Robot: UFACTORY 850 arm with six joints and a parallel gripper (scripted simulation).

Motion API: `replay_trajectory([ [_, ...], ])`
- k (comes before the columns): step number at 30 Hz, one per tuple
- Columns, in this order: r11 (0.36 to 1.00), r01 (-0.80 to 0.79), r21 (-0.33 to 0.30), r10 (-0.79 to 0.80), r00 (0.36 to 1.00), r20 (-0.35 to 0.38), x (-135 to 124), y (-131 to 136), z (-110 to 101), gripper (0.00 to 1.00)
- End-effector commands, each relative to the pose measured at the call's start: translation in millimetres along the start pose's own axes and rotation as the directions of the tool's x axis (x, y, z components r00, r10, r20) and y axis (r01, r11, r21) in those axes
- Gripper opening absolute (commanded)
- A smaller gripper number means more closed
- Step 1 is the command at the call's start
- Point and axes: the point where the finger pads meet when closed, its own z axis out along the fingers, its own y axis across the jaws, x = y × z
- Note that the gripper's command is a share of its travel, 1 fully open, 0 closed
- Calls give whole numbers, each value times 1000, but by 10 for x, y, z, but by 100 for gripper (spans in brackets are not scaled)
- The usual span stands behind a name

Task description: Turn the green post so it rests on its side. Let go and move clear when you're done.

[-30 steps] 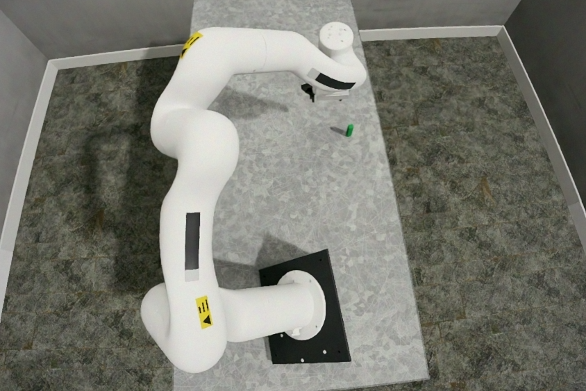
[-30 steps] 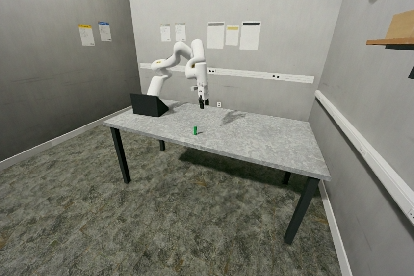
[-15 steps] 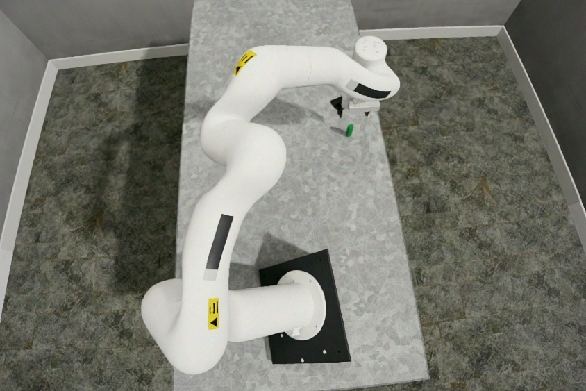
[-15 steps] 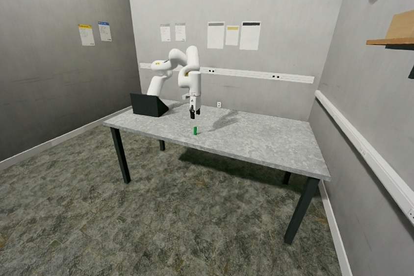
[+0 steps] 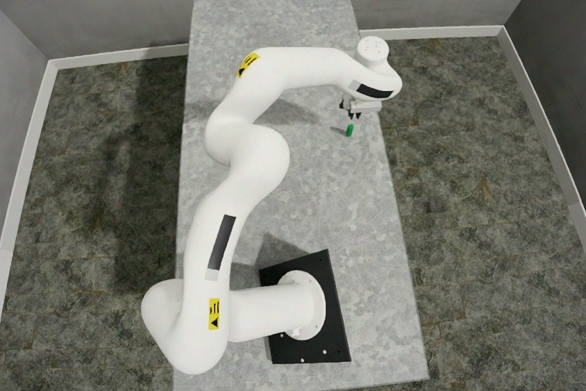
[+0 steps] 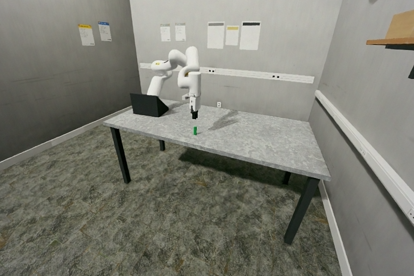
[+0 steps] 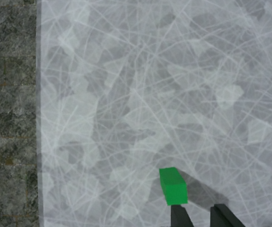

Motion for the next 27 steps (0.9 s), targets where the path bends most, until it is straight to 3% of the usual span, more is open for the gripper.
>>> replay_trajectory([
  [1, 1000, 1, 1, -1, 1000, 2, -7, -3, -13, 0],
  [22, 1000, 1, 1, -1, 1000, 2, -7, -3, -13, 0],
  [23, 1000, 1, 1, -1, 1000, 2, -7, -3, -13, 100],
  [27, 999, 39, 10, -39, 999, 1, -9, 2, -25, 100],
])
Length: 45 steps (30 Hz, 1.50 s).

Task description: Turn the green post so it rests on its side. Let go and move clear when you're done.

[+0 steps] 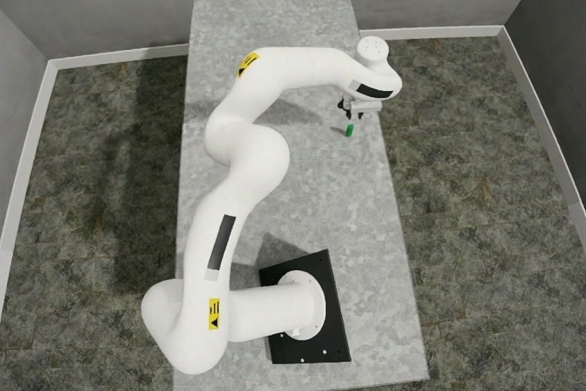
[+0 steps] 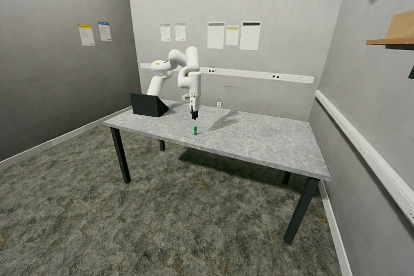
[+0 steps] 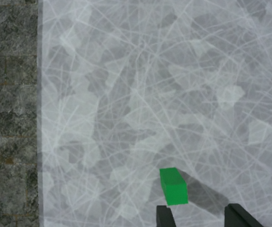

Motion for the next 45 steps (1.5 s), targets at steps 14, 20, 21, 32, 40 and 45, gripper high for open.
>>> replay_trajectory([
  [14, 823, 558, 109, -551, 830, -88, -29, 118, -275, 100],
  [20, 704, 702, 110, -687, 712, -149, -21, 190, -402, 100],
  [21, 602, 792, 108, -770, 610, -187, -18, 208, -432, 100],
  [32, 175, 984, 29, -930, 175, -323, 9, 322, -603, 100],
  [40, -96, 995, 0, -925, -90, -369, 9, 323, -604, 100],
  [45, -98, 995, 2, -926, -91, -366, 10, 323, -547, 100],
])
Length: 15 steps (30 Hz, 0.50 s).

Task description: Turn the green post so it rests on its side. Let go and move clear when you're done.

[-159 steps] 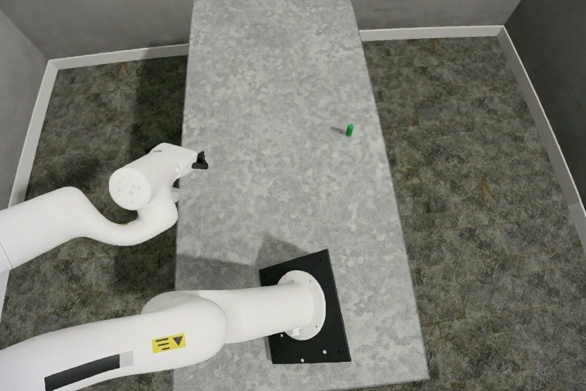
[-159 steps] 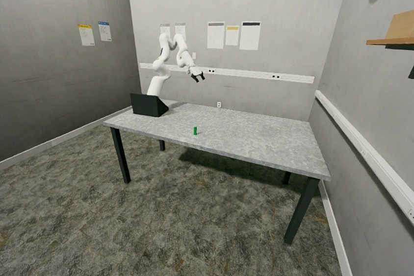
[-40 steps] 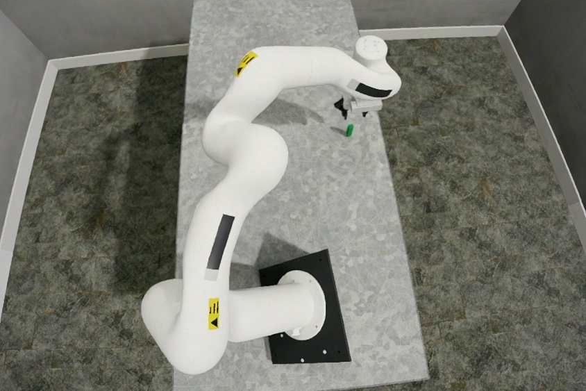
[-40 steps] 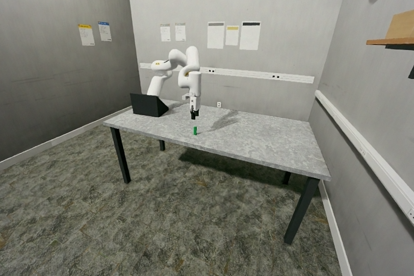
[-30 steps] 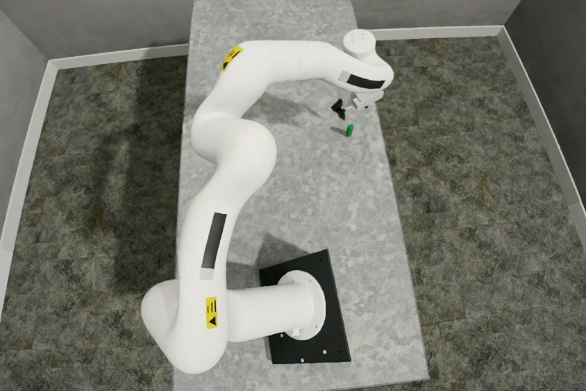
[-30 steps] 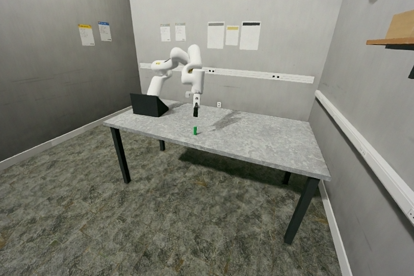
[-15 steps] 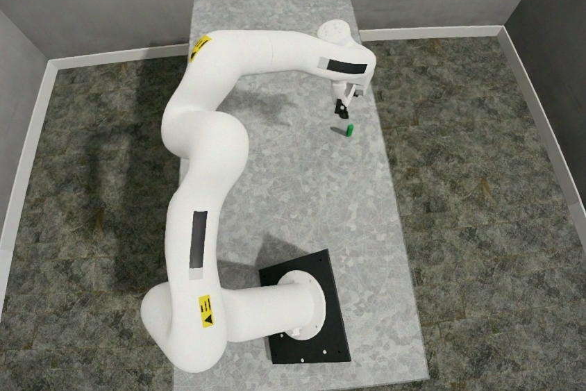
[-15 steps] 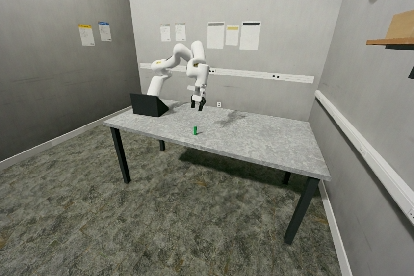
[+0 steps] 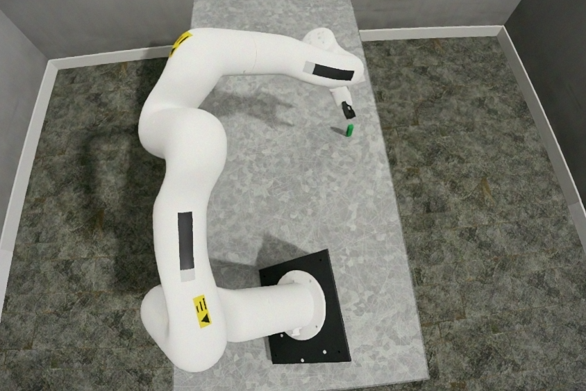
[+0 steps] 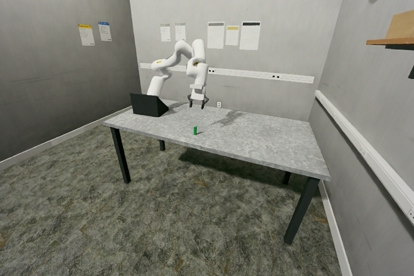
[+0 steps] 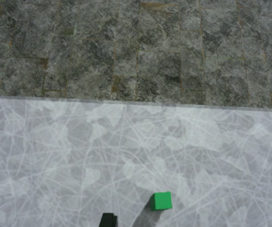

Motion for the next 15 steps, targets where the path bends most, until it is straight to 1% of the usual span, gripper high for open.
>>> replay_trajectory([
  [1, 998, 42, 46, -42, 999, 2, -55, -13, 136, 100],
  [5, 998, 42, 46, -42, 999, 2, -267, -22, 660, 100],
  [7, 998, 42, 46, -42, 999, 2, -343, -25, 846, 100],
  [9, 998, 42, 46, -42, 999, 2, -343, -25, 846, 100],
  [11, 998, 42, 46, -42, 999, 2, -371, -26, 916, 100],
  [15, 998, 42, 46, -42, 999, 2, -373, -26, 919, 100],
])
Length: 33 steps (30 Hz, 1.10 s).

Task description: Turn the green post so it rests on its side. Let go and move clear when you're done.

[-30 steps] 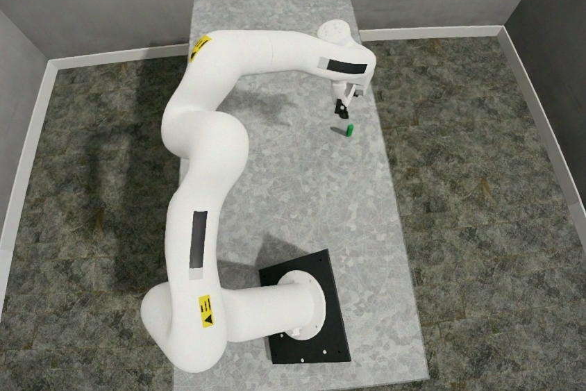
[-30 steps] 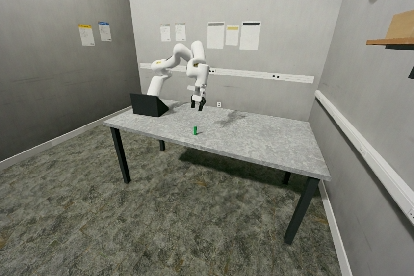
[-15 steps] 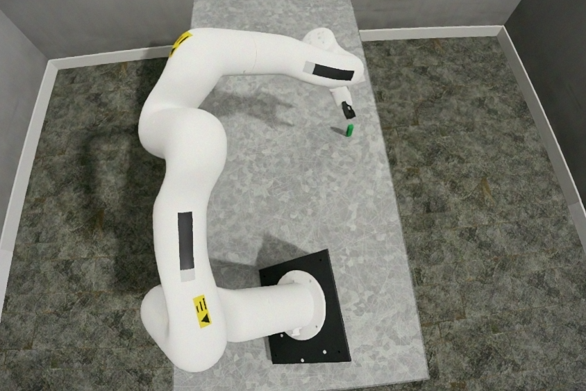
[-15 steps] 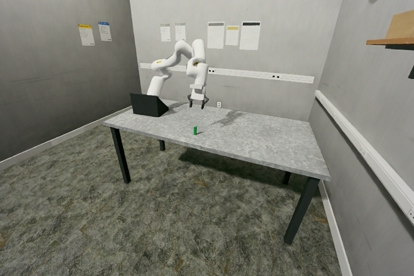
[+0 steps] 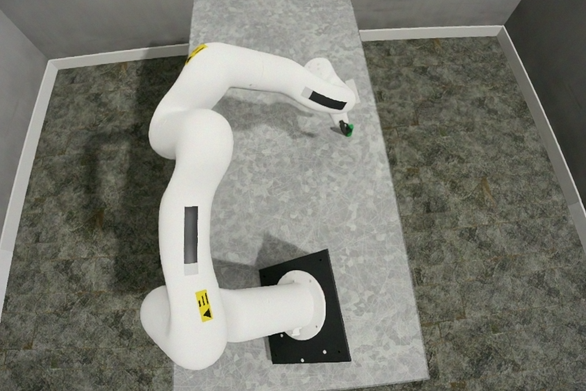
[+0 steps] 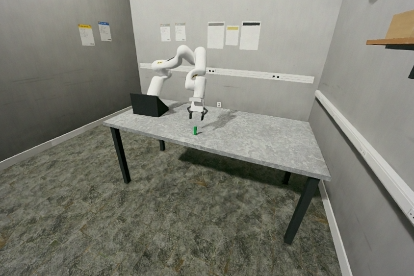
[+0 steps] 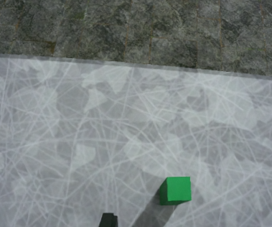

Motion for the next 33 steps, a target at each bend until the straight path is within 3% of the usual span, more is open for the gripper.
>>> replay_trajectory([
  [1, 1000, 1, 7, -1, 1000, 0, -9, -25, 43, 100],
  [5, 1000, 1, 7, -1, 1000, 0, -9, -25, 56, 100],
  [15, 1000, 1, 7, -1, 1000, 0, -9, -27, 381, 100],
  [33, 1000, 1, 7, -1, 1000, 0, -7, -30, 391, 100],
])
